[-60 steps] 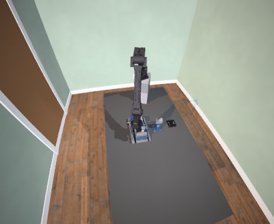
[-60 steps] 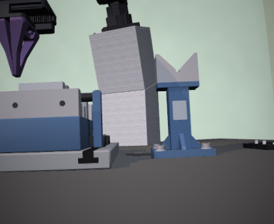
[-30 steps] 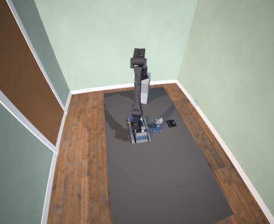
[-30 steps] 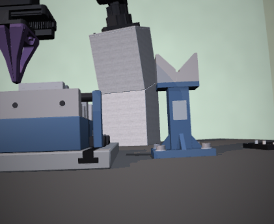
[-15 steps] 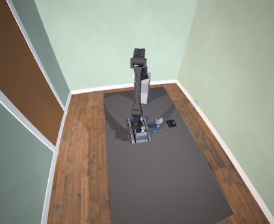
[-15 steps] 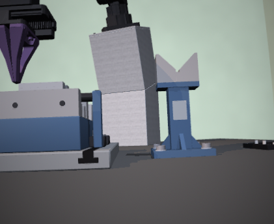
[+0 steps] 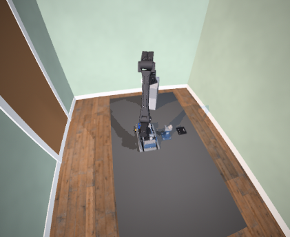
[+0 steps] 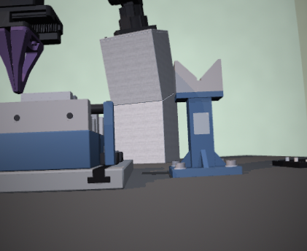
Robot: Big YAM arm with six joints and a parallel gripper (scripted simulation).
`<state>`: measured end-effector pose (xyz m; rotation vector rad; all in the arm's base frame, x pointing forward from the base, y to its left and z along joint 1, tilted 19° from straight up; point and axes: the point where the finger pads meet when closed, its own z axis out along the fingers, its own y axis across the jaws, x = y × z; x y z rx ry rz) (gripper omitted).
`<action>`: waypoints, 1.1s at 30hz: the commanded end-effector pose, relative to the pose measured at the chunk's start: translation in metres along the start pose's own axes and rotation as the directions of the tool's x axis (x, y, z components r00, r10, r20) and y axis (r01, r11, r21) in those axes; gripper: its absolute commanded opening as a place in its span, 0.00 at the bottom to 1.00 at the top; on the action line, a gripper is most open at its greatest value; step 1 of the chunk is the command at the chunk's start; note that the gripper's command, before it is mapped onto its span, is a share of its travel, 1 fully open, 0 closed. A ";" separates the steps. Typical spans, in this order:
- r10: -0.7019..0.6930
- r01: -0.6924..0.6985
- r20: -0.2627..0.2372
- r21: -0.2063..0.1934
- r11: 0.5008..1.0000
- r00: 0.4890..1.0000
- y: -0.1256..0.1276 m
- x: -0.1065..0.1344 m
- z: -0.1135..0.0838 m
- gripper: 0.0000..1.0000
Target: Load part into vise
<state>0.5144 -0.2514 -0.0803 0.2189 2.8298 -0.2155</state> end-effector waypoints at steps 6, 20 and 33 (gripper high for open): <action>-0.002 0.002 0.009 0.006 1.000 1.000 -0.007 -0.003 -0.001 0.00; -0.001 0.001 0.009 0.006 1.000 1.000 -0.008 -0.002 -0.001 0.00; -0.001 0.001 0.009 0.006 1.000 1.000 -0.008 -0.002 -0.001 0.00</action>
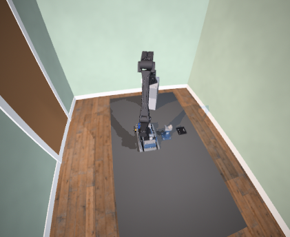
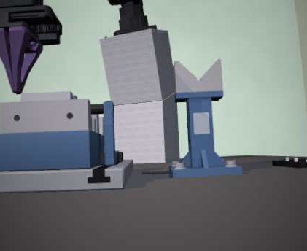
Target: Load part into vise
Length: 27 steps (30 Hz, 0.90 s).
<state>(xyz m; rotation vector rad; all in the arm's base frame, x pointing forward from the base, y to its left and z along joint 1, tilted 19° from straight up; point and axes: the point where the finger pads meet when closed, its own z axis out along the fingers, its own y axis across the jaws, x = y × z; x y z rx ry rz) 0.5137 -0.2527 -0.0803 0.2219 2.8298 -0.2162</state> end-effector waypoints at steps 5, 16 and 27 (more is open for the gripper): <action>-0.003 0.003 0.009 0.006 1.000 1.000 -0.007 -0.003 -0.001 0.00; -0.003 0.003 0.009 0.005 1.000 1.000 -0.006 -0.003 -0.002 0.00; -0.003 0.002 0.016 0.007 1.000 1.000 -0.005 -0.005 -0.003 0.00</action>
